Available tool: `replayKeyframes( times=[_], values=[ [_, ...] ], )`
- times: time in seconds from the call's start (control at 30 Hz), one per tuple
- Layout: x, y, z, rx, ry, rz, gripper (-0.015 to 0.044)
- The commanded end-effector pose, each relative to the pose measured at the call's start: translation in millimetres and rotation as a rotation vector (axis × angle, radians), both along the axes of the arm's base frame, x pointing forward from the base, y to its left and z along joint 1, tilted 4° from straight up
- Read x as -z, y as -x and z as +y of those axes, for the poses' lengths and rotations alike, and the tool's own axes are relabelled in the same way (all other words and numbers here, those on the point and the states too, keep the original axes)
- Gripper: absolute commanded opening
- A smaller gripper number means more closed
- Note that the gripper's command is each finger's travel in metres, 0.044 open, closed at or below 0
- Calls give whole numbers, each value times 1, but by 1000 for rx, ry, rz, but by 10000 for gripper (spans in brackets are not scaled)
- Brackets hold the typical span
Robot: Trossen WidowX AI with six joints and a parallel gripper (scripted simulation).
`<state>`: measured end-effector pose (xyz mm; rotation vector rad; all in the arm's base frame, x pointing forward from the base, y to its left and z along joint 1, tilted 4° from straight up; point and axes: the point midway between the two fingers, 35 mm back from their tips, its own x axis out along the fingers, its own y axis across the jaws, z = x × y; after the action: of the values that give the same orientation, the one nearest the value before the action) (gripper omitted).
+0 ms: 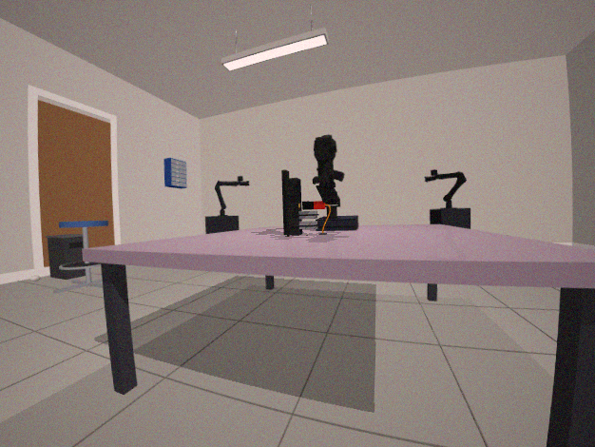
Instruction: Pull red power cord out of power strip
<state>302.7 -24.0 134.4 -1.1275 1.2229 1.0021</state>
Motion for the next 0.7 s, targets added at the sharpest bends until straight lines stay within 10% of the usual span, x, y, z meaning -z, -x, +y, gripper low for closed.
replayKeyframes(
  times=[0.0, 0.37, 0.67],
  values=[
    [-1, 0, -1, -1, -4, -5, 157],
    [-5, -4, 19, -1, -6, -5, 440],
    [-13, -9, 59, -1, -11, -6, 440]
  ],
)
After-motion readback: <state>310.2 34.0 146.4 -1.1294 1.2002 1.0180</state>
